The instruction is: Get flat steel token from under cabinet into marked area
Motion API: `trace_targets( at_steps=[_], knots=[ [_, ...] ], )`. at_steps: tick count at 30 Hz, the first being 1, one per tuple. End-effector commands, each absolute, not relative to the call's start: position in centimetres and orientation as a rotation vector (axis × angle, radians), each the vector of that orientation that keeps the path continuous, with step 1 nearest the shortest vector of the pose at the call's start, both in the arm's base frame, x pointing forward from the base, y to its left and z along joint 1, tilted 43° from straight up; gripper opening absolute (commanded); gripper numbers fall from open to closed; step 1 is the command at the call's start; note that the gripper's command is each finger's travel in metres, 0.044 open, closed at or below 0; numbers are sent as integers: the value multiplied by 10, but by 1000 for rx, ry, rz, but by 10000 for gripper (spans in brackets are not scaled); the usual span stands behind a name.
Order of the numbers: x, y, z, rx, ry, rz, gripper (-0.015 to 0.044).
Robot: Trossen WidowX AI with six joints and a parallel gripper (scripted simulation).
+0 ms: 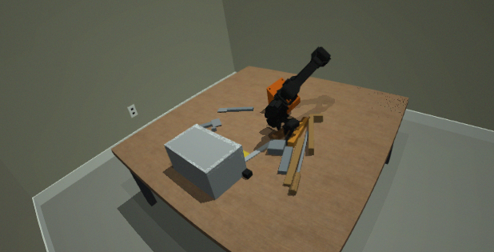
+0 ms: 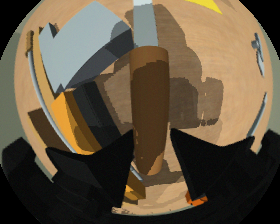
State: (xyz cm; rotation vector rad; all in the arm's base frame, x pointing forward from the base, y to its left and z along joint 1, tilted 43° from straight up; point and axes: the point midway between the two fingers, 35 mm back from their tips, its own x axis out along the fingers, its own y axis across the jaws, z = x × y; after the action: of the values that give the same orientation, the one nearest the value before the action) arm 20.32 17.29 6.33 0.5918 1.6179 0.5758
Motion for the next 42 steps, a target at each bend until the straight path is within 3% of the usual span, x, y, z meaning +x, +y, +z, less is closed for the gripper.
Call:
trace_targets(
  at_steps=[1, 10, 15, 42],
  knots=[
    [203, 173, 63, 592, 1619, 575, 175],
    [203, 173, 63, 592, 1619, 575, 115],
    [203, 173, 63, 592, 1619, 576, 0],
    [230, 176, 62, 599, 1625, 583, 0]
  ],
)
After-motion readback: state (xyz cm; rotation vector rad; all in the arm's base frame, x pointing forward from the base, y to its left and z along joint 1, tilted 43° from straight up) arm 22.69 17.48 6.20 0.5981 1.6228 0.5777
